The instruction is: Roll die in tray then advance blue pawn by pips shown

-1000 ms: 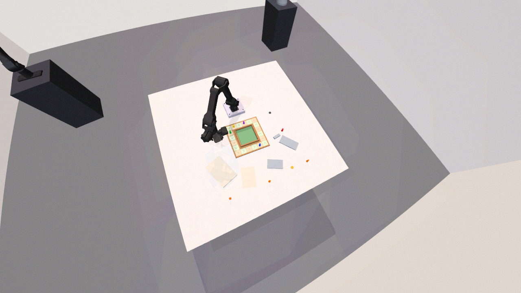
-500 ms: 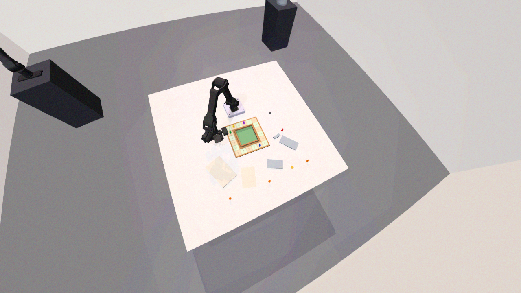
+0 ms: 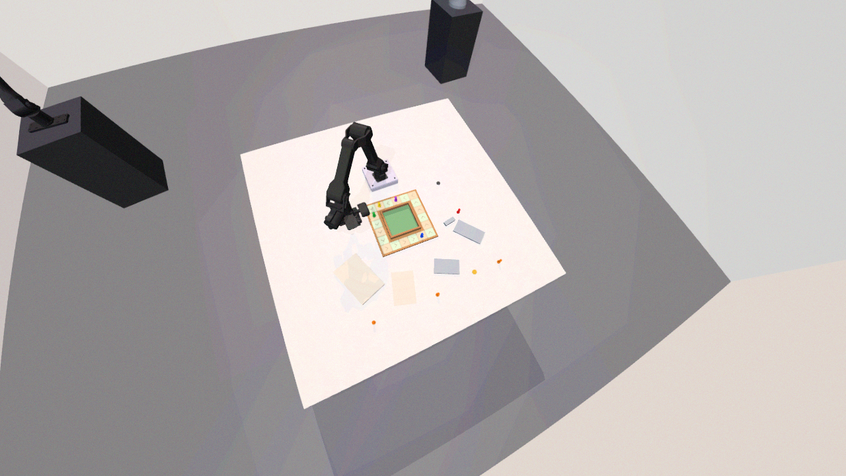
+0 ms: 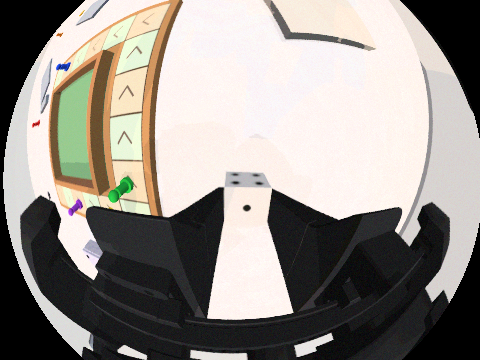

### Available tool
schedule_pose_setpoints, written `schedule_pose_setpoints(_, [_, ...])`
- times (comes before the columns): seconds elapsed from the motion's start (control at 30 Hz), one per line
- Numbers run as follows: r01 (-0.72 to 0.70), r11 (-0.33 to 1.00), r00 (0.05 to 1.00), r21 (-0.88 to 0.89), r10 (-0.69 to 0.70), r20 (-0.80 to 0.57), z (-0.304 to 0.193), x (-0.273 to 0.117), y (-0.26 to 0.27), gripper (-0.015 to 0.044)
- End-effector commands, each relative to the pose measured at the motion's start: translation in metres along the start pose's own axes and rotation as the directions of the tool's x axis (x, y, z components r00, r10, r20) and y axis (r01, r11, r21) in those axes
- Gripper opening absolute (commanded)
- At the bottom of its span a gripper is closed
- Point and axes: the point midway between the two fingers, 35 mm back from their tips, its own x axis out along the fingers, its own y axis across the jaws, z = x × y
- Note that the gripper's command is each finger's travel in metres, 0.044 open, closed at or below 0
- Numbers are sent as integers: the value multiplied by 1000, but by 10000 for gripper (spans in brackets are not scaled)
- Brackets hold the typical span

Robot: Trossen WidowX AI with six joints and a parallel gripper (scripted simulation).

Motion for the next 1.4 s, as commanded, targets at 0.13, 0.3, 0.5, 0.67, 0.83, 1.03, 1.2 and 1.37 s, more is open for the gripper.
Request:
schedule_pose_setpoints(0.13, [6,1000,1000,3,-6,9,1,-52,3,0])
schedule_pose_setpoints(0.3, [5,1000,1000,3,-5,9,-2,-80,7,0])
schedule_pose_setpoints(0.5, [4,1000,1000,-5,-4,9,5,-80,19,0])
schedule_pose_setpoints(0.67, [2,1000,1000,-21,-2,9,19,-76,42,0])
schedule_pose_setpoints(0.83, [0,1000,1000,-21,1,12,32,-72,65,0])
schedule_pose_setpoints(1.03, [-4,1000,1000,-15,4,14,45,-66,94,0])
schedule_pose_setpoints(1.2, [-6,1000,1000,-11,6,15,53,-62,118,0])
schedule_pose_setpoints(1.37, [-9,1000,1000,-6,9,16,59,-57,144,0])
